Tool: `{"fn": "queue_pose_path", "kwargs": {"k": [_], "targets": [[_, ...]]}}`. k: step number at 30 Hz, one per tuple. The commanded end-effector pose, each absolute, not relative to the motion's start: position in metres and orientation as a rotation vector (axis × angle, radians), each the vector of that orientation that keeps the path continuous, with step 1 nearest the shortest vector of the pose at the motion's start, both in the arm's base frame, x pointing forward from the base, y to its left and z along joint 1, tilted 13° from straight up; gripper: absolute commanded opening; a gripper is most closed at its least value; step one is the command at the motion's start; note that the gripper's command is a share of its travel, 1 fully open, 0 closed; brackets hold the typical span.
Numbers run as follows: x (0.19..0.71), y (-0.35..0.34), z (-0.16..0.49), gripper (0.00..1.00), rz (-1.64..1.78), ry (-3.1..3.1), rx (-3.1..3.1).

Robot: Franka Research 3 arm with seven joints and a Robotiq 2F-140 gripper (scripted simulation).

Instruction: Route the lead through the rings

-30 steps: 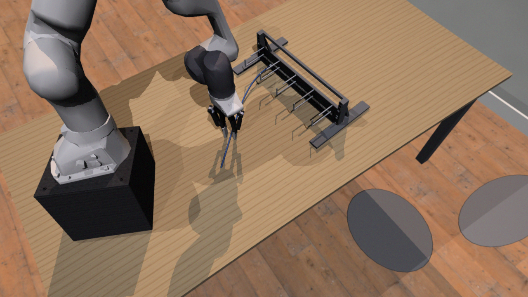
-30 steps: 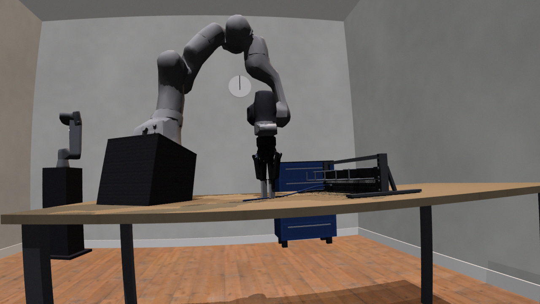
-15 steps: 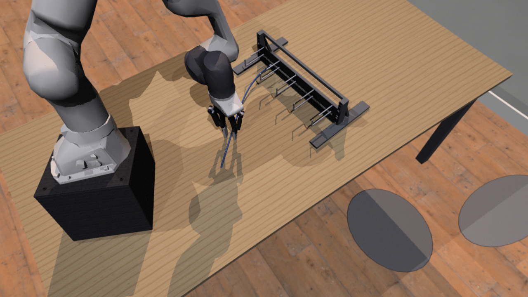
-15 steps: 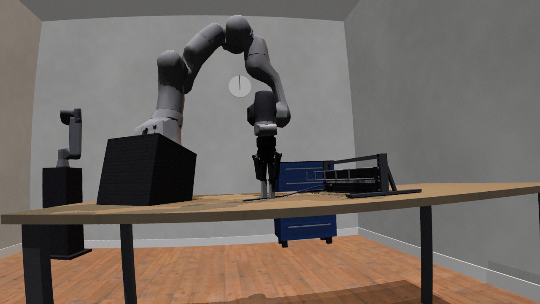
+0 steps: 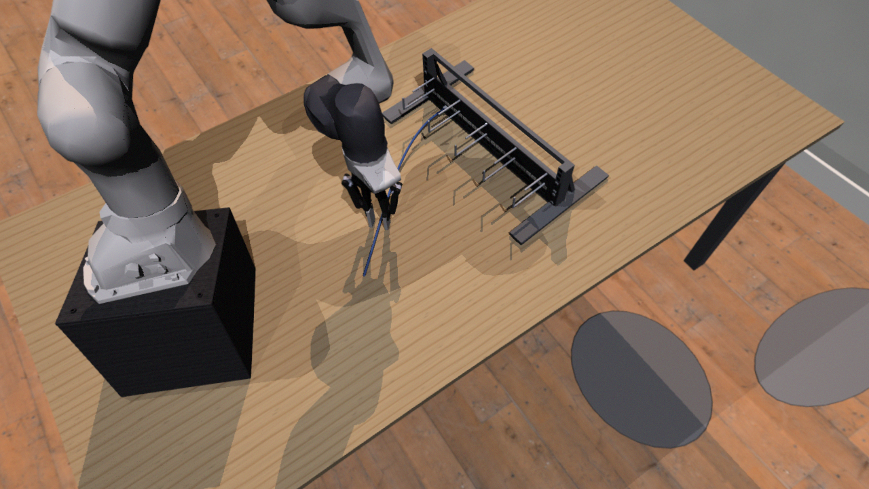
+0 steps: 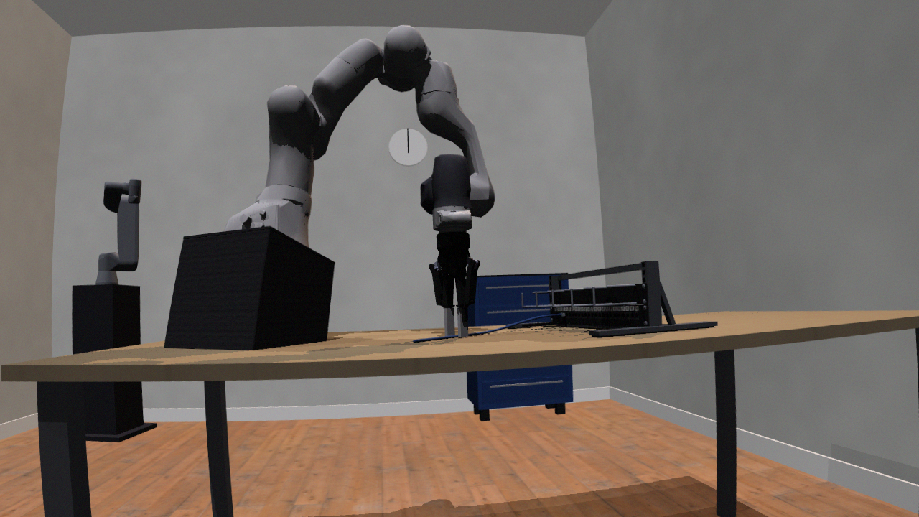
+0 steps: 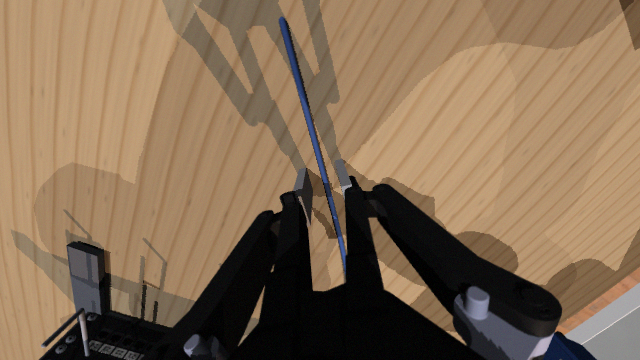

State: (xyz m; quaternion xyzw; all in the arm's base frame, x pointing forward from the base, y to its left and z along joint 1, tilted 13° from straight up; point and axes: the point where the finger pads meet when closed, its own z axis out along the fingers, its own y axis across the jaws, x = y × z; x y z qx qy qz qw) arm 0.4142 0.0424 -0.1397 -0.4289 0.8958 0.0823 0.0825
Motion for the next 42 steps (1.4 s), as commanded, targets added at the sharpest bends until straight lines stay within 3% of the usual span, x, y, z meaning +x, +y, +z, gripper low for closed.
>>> {"fn": "queue_pose_path", "kwargs": {"k": [1,18,19,42], "targets": [[0.4142,0.042,-0.1404,0.2,0.241,2.674,-1.287],[0.4142,0.042,-0.1404,0.2,0.241,2.674,-1.287],[0.4142,0.042,-0.1404,0.0,0.241,2.674,-1.287],[0.4142,0.042,-0.1404,0.0,0.241,2.674,-1.287]]}}
